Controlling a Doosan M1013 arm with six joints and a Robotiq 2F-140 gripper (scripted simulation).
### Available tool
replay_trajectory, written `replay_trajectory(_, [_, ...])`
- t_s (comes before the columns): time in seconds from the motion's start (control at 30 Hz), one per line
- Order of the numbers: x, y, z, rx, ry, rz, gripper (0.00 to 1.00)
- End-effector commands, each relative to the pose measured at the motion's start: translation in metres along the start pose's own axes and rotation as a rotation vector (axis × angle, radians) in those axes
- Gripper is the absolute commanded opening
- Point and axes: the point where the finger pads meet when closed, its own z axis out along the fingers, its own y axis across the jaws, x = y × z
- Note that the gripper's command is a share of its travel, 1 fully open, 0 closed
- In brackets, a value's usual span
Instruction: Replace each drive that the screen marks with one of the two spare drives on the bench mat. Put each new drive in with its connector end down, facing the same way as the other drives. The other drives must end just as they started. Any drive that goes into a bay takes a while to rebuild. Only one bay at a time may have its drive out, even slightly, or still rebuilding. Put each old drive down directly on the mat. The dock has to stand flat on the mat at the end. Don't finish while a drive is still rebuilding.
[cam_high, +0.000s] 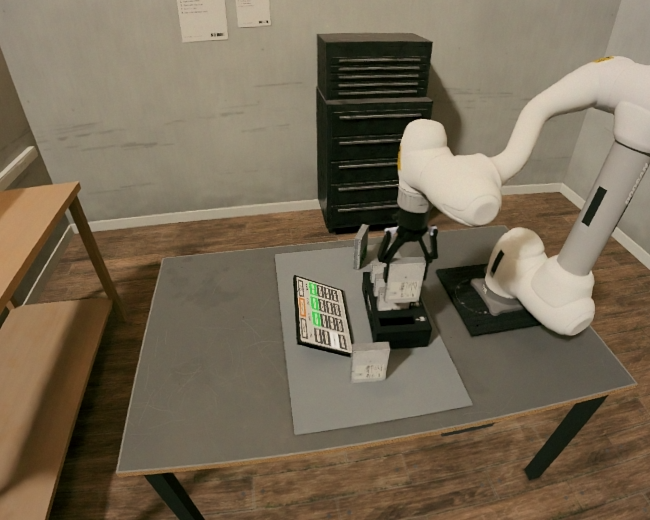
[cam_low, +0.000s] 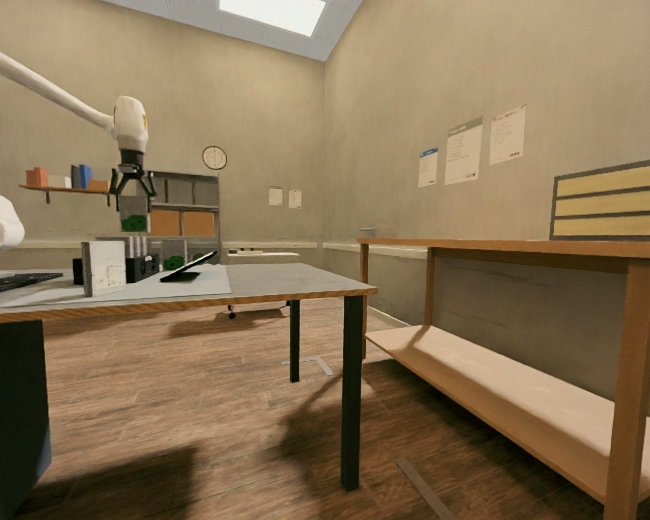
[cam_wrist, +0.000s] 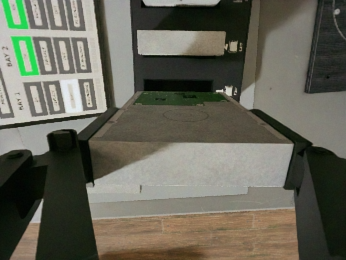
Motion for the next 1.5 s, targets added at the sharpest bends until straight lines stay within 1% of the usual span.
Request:
replay_trajectory(0.0, [0.000, 0.000, -0.003, 0.001, -0.001, 0.000, 0.10])
replay_trajectory(0.83, [-0.004, 0.002, -0.006, 0.001, -0.001, 0.000, 0.10])
replay_trajectory(1.03, [-0.015, 0.007, -0.006, 0.001, -0.001, 0.000, 0.10])
replay_trajectory(1.23, [-0.033, 0.017, -0.006, 0.001, -0.001, 0.000, 0.10])
replay_trajectory(1.3, [-0.033, 0.017, -0.006, 0.001, -0.001, 0.000, 0.10])
replay_trajectory(1.47, [-0.051, 0.029, -0.006, 0.001, -0.001, 0.000, 0.10])
